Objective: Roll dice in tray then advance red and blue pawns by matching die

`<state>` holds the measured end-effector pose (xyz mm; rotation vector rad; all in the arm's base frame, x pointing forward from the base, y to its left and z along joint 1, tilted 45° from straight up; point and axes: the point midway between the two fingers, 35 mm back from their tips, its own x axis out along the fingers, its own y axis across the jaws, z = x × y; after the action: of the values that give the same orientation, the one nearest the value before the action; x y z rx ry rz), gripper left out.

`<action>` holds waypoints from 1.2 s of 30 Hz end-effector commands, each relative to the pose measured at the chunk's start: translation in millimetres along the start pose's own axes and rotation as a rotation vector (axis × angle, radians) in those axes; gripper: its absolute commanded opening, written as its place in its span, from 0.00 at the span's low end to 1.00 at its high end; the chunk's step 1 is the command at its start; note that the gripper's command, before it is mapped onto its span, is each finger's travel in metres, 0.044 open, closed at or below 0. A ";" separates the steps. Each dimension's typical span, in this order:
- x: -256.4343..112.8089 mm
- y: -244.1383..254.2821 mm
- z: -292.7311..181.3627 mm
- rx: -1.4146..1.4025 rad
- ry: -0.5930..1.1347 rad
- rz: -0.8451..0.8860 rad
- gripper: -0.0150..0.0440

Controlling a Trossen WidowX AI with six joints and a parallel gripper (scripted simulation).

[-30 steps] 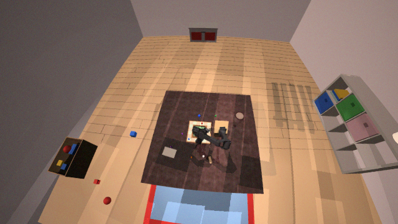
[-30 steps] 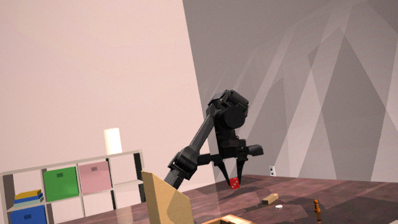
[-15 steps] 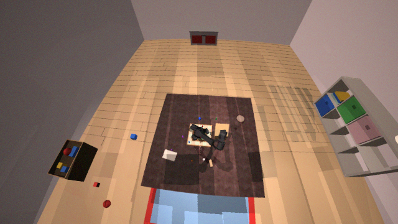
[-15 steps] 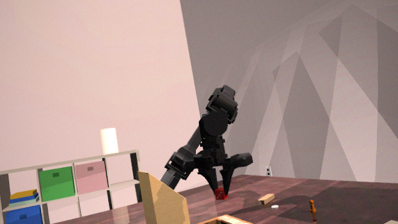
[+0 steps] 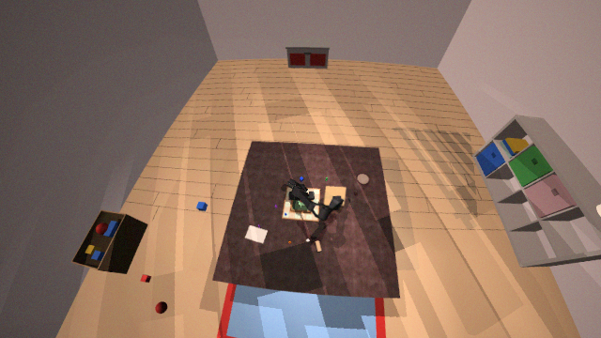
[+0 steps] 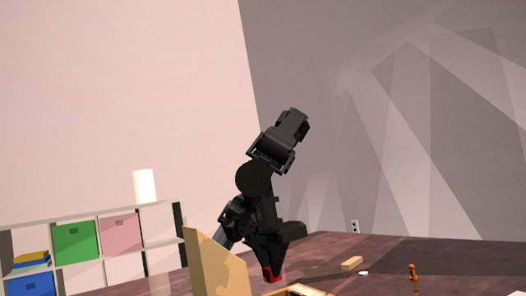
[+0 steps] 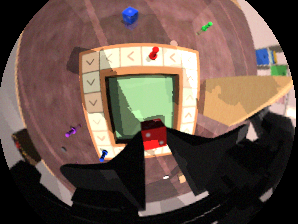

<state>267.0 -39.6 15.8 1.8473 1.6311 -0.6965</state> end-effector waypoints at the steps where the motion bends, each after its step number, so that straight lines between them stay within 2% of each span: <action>1: 2.4 1.9 11.3 0.085 -0.003 0.003 0.25; 6: 3.8 1.0 11.9 0.091 -0.022 -0.009 0.25; 19: 16.3 -10.0 14.3 0.097 -0.427 -0.133 0.25; 31: 17.1 -9.9 14.7 0.088 -0.808 -0.058 0.25; 36: 9.1 -5.5 8.6 0.086 -0.850 -0.036 0.25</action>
<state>260.1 -36.1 -4.8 1.2830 1.1038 -1.3378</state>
